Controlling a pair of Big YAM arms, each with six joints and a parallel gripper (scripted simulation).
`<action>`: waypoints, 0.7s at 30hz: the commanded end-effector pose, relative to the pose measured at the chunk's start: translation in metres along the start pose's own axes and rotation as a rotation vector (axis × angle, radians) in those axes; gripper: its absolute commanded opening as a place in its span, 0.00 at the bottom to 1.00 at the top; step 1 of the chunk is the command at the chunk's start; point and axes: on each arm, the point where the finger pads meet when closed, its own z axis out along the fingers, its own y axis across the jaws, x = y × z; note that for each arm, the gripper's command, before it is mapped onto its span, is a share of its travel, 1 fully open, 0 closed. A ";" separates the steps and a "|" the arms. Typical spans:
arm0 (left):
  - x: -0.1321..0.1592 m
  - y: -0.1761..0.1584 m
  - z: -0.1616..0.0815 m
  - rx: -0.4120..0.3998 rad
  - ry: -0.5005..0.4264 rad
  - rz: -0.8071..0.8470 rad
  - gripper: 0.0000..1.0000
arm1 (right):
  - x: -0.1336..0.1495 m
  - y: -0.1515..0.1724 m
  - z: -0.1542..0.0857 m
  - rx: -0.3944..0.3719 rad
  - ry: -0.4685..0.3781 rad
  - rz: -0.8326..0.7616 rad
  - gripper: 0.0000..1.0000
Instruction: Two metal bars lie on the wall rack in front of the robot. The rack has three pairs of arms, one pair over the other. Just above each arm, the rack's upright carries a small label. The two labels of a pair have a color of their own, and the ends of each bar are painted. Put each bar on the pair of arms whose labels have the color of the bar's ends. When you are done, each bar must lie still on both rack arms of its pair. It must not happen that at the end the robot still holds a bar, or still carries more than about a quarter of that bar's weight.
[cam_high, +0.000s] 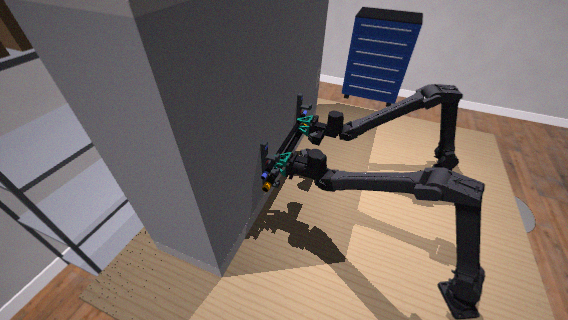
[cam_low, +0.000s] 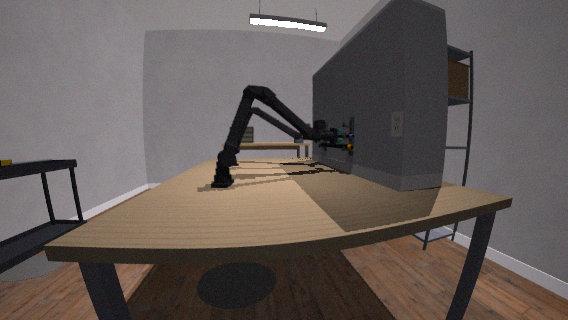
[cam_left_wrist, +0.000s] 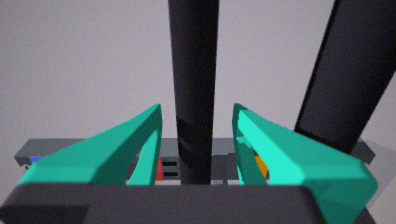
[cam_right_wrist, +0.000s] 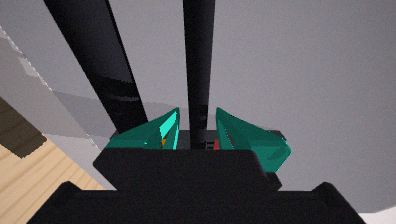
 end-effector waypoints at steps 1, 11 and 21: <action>0.006 0.047 0.018 -0.070 0.010 -0.044 0.42 | 0.002 -0.024 0.016 0.041 0.005 0.037 0.42; 0.006 0.048 0.018 -0.071 0.010 -0.044 0.32 | 0.002 -0.024 0.016 0.042 0.005 0.037 0.33; 0.006 0.048 0.018 -0.071 0.010 -0.044 0.20 | 0.002 -0.024 0.016 0.042 0.005 0.037 0.21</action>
